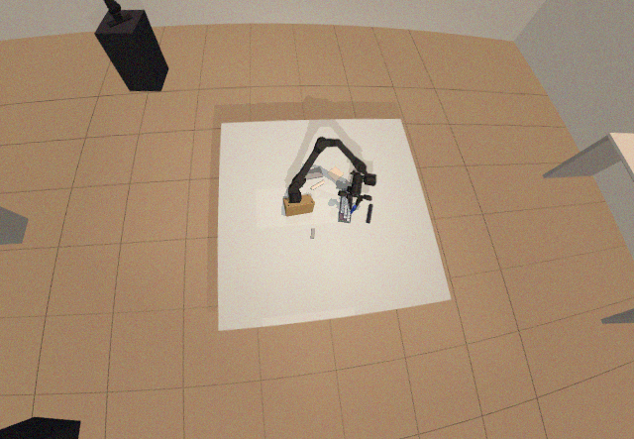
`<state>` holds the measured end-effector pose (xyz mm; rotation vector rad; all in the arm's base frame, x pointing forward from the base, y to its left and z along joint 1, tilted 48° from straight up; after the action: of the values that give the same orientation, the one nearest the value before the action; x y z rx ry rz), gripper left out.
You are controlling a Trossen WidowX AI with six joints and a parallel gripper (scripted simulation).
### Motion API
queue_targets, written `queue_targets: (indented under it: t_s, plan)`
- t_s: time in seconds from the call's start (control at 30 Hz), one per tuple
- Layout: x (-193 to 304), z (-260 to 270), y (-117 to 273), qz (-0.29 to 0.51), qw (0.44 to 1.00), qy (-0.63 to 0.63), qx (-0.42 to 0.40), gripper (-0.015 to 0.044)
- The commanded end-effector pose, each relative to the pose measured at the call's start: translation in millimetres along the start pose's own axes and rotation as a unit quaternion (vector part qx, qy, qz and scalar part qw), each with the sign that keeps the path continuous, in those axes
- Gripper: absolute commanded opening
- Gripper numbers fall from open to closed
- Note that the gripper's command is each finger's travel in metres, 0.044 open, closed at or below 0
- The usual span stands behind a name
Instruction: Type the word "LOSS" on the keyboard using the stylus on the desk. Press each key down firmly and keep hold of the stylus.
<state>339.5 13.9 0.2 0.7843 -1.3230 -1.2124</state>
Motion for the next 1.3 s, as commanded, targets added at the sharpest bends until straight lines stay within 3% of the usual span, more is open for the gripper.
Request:
queue_targets:
  t_s: [0.0,0.27,0.37,0.4,1.27]
  plan:
    - [-8.6,4.2,-8.1,0.003,1.0,0.002,-0.002,0.0]
    - [-12.8,5.4,-10.7,0.003,1.0,0.002,-0.002,0.0]
    - [-14.5,6.6,-12.8,0.003,1.0,0.002,-0.002,0.0079]
    - [-14.5,6.6,-12.8,0.003,1.0,0.002,-0.002,0.0081]
    - [-21.2,8.5,-16.7,0.003,1.0,0.002,-0.002,0.0081]
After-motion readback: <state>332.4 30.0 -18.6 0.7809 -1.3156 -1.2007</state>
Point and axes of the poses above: the point midway between the two fingers, 35 mm back from their tips, its own y axis back along the fingers, its own z axis across the jaws, x = y × z, the point moved 4 cm from there along y, back along the fingers, and after that the axes turned 15 degrees about -y, right-handed, at the moved point
